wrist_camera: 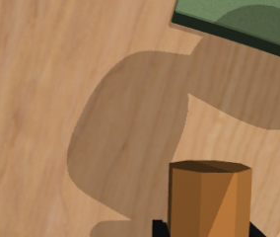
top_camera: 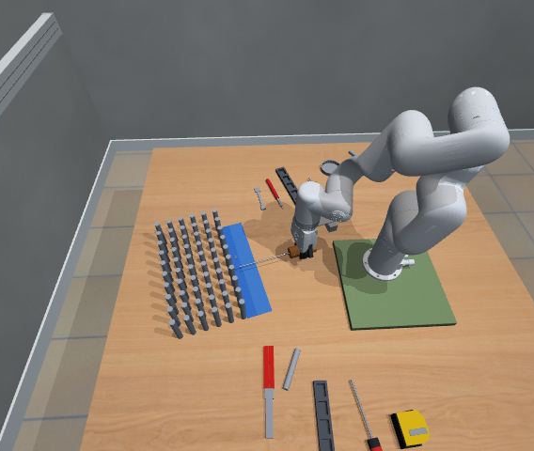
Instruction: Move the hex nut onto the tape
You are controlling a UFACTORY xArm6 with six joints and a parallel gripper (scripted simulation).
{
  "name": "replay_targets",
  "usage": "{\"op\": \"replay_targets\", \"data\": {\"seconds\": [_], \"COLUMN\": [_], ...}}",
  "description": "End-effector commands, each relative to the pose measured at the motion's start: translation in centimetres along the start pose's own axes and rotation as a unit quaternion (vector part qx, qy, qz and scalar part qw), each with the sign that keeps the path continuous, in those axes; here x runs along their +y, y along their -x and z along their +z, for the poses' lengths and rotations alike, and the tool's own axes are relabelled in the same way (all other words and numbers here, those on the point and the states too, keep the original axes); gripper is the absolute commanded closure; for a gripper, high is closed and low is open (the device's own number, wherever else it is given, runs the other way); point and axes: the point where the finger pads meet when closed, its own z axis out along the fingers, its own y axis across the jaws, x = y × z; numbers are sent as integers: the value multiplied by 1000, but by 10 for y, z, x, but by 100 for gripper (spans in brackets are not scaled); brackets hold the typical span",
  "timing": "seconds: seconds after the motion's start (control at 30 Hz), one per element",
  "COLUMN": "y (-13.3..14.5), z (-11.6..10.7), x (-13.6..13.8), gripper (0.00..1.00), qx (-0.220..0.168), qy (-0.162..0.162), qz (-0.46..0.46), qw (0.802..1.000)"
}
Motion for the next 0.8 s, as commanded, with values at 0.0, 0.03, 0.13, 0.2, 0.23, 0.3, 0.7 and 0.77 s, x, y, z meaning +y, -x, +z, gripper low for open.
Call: {"op": "replay_targets", "data": {"seconds": [0.0, 0.03, 0.13, 0.2, 0.23, 0.3, 0.7, 0.77], "y": [1, 1, 1, 1, 1, 1, 1, 1], "z": [-1, 0, 1, 3, 3, 5, 14, 15], "x": [-1, -1, -1, -1, -1, -1, -1, -1], "gripper": [100, 100, 100, 100, 100, 100, 100, 100], "qx": [-1, -1, -1, -1, -1, -1, -1, -1], "qy": [-1, -1, -1, -1, -1, -1, -1, -1], "qz": [0, 0, 0, 0, 0, 0, 0, 0], "qw": [1000, 1000, 1000, 1000, 1000, 1000, 1000, 1000]}}
